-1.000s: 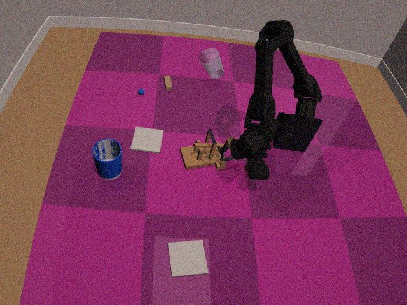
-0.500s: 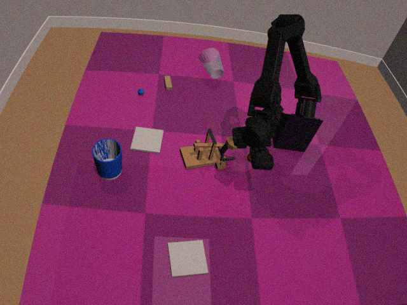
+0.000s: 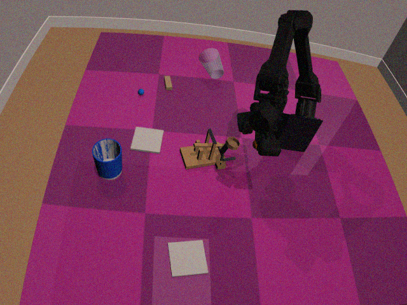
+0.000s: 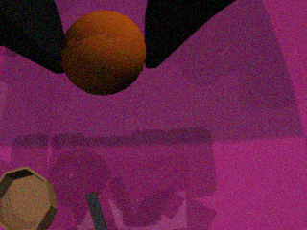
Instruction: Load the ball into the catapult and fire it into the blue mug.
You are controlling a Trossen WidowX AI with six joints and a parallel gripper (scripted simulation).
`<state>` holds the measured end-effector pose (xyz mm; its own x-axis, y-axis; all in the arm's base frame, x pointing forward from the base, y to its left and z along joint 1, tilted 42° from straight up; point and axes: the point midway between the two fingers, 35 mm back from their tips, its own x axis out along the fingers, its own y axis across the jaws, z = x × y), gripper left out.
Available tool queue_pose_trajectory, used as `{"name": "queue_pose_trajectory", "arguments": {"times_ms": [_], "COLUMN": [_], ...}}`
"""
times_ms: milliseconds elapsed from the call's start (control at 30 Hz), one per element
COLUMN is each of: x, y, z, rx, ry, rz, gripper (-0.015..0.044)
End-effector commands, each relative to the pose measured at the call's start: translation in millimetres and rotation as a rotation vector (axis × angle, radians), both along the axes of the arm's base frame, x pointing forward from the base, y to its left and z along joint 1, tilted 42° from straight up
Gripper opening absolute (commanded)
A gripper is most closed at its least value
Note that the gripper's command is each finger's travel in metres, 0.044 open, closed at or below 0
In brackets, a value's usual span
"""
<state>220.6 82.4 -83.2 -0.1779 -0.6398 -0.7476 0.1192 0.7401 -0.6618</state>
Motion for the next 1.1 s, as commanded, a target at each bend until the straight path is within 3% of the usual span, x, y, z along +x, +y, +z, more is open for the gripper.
{"name": "queue_pose_trajectory", "arguments": {"times_ms": [0, 600, 1067], "x": [10, 44, 42], "y": [-10, -84, -97], "z": [4, 15, 4], "rx": [-0.002, 0.040, 0.044], "ry": [0.056, 0.397, 0.410], "rz": [-0.006, -0.026, -0.027], "gripper": [0.0000, 0.0000, 0.0000]}}
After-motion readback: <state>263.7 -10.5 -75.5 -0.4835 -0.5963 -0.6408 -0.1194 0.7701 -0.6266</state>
